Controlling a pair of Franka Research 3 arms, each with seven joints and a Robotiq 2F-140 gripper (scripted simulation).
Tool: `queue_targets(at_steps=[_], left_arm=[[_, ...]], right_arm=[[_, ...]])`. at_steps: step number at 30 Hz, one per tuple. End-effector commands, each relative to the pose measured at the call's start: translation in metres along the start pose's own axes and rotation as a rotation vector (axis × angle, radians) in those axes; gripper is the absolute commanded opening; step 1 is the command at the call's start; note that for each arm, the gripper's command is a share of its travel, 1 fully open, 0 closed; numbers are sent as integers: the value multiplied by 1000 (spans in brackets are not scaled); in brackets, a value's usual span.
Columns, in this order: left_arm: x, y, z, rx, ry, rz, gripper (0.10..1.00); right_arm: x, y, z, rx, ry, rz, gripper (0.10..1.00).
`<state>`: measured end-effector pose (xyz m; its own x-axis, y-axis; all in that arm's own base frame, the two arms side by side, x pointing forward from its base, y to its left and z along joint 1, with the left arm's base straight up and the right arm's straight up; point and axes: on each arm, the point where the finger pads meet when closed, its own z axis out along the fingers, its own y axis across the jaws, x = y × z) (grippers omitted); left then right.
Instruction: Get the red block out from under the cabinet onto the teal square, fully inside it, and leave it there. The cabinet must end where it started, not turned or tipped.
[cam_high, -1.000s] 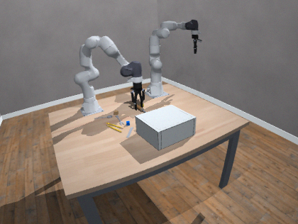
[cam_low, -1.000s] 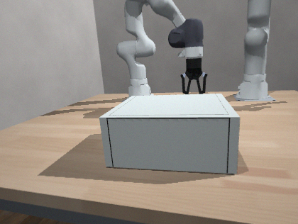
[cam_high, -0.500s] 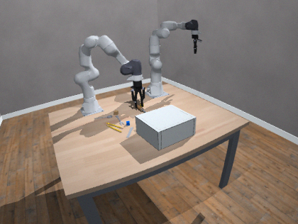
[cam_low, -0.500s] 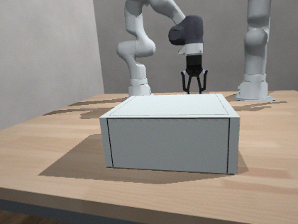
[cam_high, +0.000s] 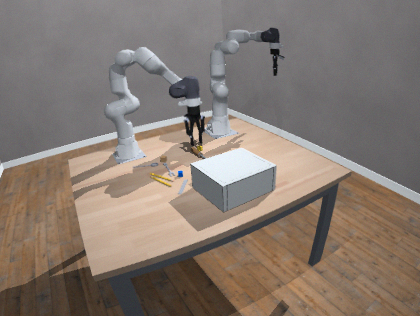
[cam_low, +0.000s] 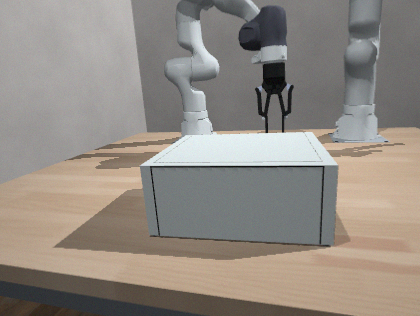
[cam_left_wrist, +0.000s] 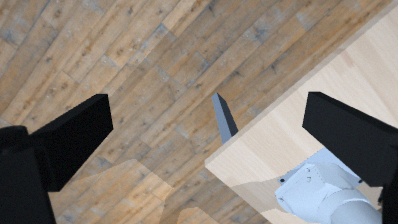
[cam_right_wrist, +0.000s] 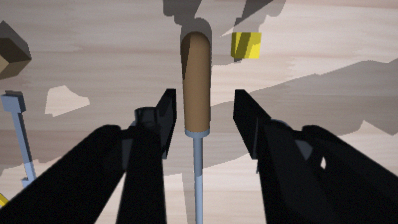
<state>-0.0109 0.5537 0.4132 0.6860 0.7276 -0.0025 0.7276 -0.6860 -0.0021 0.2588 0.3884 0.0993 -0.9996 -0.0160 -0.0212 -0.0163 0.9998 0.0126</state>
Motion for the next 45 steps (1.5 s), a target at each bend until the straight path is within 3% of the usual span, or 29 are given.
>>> queue_targets(at_steps=[1, 8, 10, 21, 45], left_arm=[[0, 0, 0, 0, 0, 0, 1000], [0, 0, 0, 0, 0, 0, 1000], [0, 0, 0, 0, 0, 0, 1000], [0, 0, 0, 0, 0, 0, 1000], [0, 0, 0, 0, 0, 0, 1000]], right_arm=[[5, -5, -16, 12, 21, -34, 402], [4, -4, -53, 12, 21, -34, 402], [4, -4, -53, 12, 21, -34, 402], [3, -4, -96, 12, 21, -34, 402], [3, -4, -104, 12, 21, -34, 402]])
